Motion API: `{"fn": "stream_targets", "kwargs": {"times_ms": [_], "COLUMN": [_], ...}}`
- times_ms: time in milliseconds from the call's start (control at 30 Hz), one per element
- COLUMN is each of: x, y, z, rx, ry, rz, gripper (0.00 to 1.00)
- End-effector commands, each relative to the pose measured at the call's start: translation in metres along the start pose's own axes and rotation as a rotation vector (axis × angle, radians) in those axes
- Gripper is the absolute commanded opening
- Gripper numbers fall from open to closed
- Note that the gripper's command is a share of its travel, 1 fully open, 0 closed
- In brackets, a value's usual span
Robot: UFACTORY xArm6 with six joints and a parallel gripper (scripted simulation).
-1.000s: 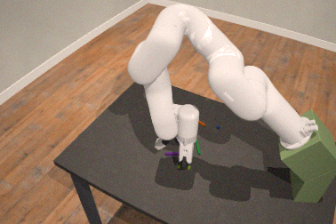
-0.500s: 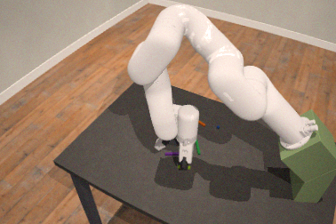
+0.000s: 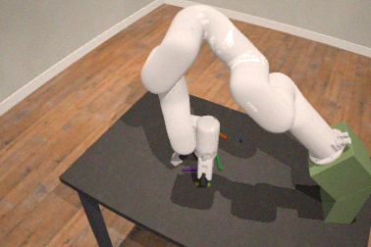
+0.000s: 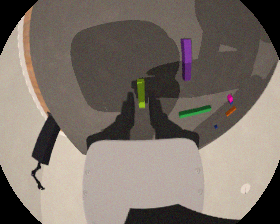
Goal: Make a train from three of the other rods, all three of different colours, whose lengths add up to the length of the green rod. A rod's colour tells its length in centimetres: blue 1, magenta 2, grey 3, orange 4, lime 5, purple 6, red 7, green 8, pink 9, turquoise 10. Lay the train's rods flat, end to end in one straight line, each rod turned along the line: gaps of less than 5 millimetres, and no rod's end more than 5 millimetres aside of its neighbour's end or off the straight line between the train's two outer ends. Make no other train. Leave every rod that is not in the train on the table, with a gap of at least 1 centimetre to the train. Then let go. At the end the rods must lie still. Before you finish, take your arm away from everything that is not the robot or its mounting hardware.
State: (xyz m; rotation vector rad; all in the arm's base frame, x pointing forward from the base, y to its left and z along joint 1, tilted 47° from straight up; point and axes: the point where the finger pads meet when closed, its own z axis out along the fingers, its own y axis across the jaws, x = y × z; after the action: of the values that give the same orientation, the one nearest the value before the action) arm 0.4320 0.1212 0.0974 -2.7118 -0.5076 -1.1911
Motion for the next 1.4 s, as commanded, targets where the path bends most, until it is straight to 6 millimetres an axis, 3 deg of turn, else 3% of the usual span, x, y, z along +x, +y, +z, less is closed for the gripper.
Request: {"fn": "stream_targets", "kwargs": {"times_ms": [0, 1367], "x": [0.0, 0.0], "y": [0.0, 0.0], "z": [0.0, 0.014], "rx": [0.0, 0.0], "ry": [0.001, 0.001], "rz": [0.0, 0.0], "gripper": [0.24, 0.24]}}
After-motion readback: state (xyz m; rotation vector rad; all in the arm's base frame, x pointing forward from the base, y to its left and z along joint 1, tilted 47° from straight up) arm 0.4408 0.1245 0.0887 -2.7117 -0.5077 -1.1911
